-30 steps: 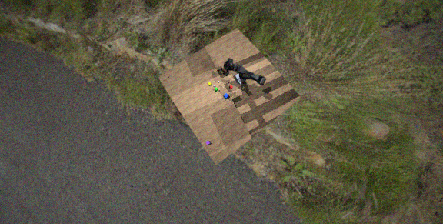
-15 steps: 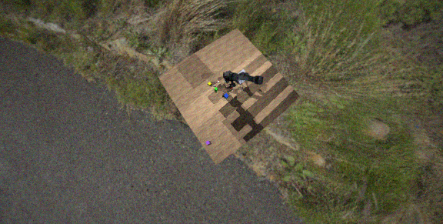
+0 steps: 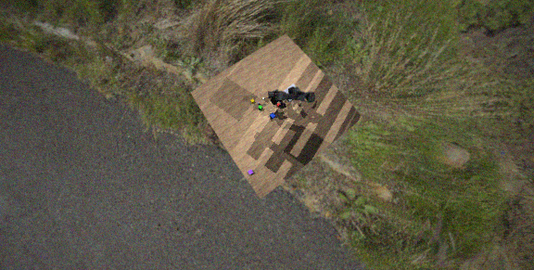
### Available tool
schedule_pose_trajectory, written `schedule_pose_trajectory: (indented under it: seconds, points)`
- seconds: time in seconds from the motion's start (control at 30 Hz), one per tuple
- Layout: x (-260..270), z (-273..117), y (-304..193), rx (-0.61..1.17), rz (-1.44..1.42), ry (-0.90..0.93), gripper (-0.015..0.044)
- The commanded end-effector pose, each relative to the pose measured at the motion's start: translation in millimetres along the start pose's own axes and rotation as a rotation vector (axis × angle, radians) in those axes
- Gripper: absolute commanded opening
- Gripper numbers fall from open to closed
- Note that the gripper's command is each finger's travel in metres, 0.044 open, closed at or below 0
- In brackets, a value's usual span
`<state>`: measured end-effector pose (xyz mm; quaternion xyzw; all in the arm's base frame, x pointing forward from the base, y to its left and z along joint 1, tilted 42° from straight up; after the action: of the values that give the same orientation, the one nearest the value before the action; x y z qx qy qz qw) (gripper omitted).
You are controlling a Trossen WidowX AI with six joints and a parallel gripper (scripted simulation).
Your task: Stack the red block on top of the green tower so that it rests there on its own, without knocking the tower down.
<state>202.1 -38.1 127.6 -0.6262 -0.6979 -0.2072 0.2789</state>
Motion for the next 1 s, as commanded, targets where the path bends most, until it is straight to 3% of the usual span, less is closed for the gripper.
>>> schedule_pose_trajectory:
  seconds: [0.0,0.13,0.97]
  points:
    - [1,16,0,0.008,0.005,0.007,0.044]
    - [1,37,-2,0.008,0.005,0.009,0.044]
    - [2,69,-1,0.008,0.004,0.01,0.044]
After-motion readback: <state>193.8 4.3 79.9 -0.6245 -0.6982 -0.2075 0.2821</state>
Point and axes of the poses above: the point midway between the two fingers, 35 mm back from their tips, its own z axis out along the fingers, its own x axis across the jaws, y = z × x, the point moved 10 cm from there along -z, back along the fingers, and after that the axes turned 9 degrees about -z, right-handed, at the moved point
